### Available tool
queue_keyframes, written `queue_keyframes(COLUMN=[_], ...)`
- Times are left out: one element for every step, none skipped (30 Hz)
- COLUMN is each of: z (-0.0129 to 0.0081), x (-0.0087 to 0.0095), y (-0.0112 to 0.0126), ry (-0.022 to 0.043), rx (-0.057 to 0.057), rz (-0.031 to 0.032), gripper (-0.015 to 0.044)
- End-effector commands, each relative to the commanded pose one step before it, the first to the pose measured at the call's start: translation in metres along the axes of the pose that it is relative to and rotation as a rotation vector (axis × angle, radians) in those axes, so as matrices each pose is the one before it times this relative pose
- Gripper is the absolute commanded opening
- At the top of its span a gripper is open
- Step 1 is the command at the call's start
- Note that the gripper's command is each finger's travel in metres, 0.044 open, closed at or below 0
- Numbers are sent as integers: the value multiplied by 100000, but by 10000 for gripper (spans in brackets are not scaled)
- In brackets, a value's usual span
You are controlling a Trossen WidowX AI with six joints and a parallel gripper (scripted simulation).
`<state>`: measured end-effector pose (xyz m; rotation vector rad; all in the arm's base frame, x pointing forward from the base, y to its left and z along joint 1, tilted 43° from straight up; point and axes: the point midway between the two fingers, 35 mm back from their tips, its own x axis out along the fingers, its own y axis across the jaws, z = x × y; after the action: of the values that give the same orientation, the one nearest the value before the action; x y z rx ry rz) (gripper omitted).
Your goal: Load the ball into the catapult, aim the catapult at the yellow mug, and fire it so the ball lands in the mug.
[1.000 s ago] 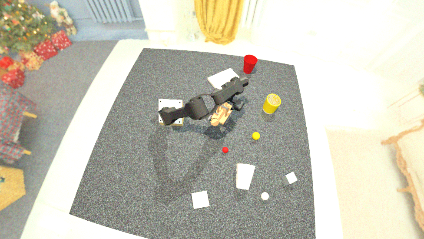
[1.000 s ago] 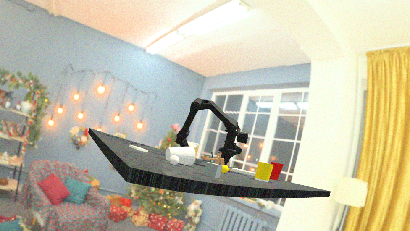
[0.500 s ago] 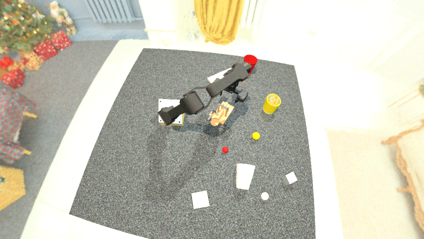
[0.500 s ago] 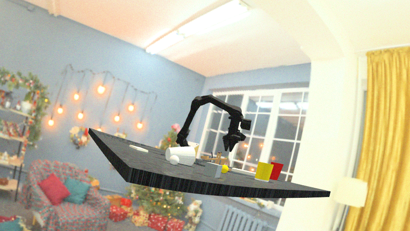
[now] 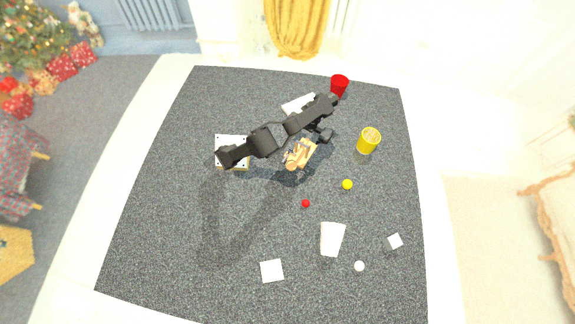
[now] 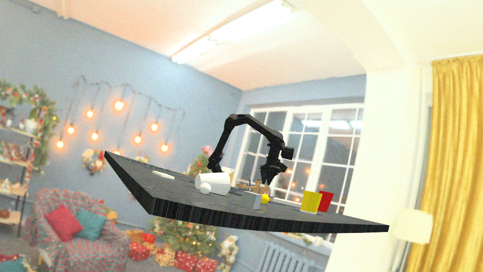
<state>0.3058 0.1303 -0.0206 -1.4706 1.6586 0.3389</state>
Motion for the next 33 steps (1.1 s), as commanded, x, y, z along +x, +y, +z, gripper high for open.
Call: queue_keyframes(z=[43,7,10,9,9,8,7,6,5,5,4,3,2,1,0,0,-1,-2,-3,-4,-4,-5,-6,-7,-7,-8,-9,-10,-11,-11,-12,-13,-11], x=[427,107,157,164,165,165,165,165,165,164,164,164,164,164,164,163,163,163,163,163,163,162,162,162,162,161,161,161,161,160,160,159,128], y=[-21,-5,-8,-7,-7,-7,-6,-6,-5,-5,-4,-4,-3,-3,-2,-2,-1,-1,0,0,1,1,2,2,3,4,4,5,5,6,6,7,6], ry=[-232,-3,-4,-4,-3,-2,-2,-1,0,0,1,2,2,3,4,4,5,6,6,7,8,8,9,10,10,11,12,12,13,14,14,15,13], rx=[-602,0,0,0,0,0,0,1,1,1,1,1,1,1,1,1,2,2,2,2,2,2,2,2,2,2,2,2,3,3,3,3,2], rz=[-1042,-1,-2,-2,-2,-3,-3,-3,-3,-3,-4,-4,-4,-4,-4,-5,-5,-5,-5,-5,-5,-6,-6,-6,-6,-6,-6,-6,-7,-7,-7,-7,-6], gripper=[440,440,440,440,440,440,440,440,440,440,440,440,440,440,440,440,440,440,440,440,440,440,440,440,440,440,440,440,440,440,440,440,440])
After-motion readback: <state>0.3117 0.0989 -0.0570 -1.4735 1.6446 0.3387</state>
